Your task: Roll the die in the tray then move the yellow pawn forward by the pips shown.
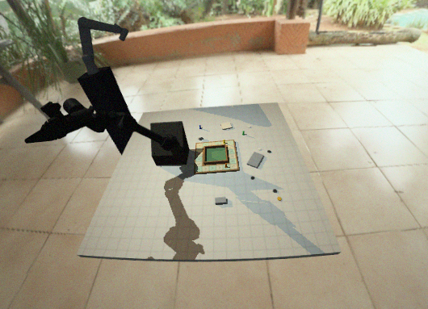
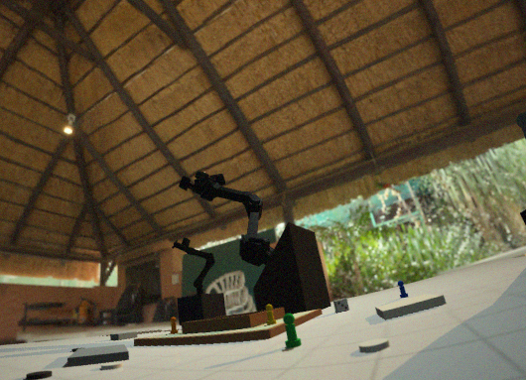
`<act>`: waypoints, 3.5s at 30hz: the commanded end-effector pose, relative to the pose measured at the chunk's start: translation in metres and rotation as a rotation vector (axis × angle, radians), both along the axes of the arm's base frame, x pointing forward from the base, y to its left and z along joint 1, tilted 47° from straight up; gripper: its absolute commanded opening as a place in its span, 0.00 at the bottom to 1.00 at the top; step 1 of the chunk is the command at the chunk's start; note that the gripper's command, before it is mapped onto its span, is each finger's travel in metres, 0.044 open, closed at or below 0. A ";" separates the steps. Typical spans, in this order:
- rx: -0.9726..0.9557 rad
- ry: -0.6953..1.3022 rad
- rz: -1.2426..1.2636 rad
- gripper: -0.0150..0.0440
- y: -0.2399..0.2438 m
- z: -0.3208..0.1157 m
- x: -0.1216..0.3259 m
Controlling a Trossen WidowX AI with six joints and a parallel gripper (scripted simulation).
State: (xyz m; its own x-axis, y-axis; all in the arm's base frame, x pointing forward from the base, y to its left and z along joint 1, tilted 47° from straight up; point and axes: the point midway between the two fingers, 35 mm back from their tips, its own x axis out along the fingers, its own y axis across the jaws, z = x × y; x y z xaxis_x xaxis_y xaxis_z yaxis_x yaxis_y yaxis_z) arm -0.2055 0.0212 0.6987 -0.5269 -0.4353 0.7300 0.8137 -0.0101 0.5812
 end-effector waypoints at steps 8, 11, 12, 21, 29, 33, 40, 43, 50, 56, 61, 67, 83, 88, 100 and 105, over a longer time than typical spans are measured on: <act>0.086 0.210 0.069 0.72 -0.056 0.016 0.076; 0.112 0.286 0.141 0.72 -0.082 0.019 0.119; 0.122 0.315 0.166 0.72 -0.090 0.019 0.135; 0.187 0.571 0.384 0.72 -0.137 0.000 0.277; 0.217 0.748 0.547 0.72 -0.141 -0.031 0.376; 0.250 0.865 0.575 0.72 -0.137 -0.051 0.411; 0.319 1.082 0.744 0.72 -0.118 -0.116 0.518; 0.353 1.169 0.818 0.72 -0.105 -0.150 0.559; 0.444 1.373 0.973 0.72 -0.062 -0.241 0.637; 0.519 1.570 1.075 0.72 -0.012 -0.329 0.681; 0.599 1.725 1.138 0.72 0.028 -0.404 0.699; 0.721 1.919 1.179 0.72 0.075 -0.502 0.701; 1.107 2.447 0.974 0.72 0.153 -0.749 0.588; 1.220 2.589 0.789 0.72 0.154 -0.809 0.525; 1.360 2.748 0.015 0.72 0.073 -0.885 0.367; 1.358 2.747 -0.033 0.72 0.069 -0.888 0.356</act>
State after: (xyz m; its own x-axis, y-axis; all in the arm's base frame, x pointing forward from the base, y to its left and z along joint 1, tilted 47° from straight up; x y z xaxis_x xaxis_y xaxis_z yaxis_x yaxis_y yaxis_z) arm 0.1548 0.0912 -0.1892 0.0199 -0.7120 -0.7019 -0.4719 0.6122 -0.6344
